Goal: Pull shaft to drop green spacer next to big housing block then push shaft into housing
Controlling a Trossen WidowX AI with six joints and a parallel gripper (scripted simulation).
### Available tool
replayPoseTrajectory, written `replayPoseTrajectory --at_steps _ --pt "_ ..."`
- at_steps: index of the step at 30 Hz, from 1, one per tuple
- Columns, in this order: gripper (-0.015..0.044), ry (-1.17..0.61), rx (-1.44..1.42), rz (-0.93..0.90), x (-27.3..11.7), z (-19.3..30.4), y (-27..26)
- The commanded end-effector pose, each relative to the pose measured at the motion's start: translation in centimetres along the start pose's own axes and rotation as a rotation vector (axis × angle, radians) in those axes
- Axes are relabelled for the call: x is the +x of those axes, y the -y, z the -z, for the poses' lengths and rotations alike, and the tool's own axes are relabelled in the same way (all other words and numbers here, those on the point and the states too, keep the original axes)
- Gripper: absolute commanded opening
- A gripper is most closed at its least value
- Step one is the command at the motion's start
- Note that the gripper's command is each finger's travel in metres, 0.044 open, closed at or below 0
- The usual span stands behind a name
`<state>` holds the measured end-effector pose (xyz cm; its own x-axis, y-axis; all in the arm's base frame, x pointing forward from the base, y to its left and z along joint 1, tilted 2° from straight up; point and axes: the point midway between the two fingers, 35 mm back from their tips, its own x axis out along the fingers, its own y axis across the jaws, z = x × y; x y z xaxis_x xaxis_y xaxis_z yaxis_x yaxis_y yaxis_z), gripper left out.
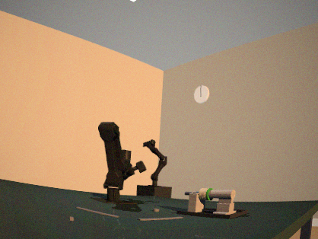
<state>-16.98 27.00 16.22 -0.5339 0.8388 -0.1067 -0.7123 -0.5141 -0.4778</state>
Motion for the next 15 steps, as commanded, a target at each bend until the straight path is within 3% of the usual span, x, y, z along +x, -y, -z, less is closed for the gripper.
replayPoseTrajectory --at_steps 1,8,15 --pt "0.0426 -0.006 0.004 0.007 0.0 0.1 0.2" --pt "0.044 -0.222 0.166 0.302 -1.1 6.1 8.9" --pt "0.044 -0.42 0.324 0.657 -6.7 12.2 17.4"
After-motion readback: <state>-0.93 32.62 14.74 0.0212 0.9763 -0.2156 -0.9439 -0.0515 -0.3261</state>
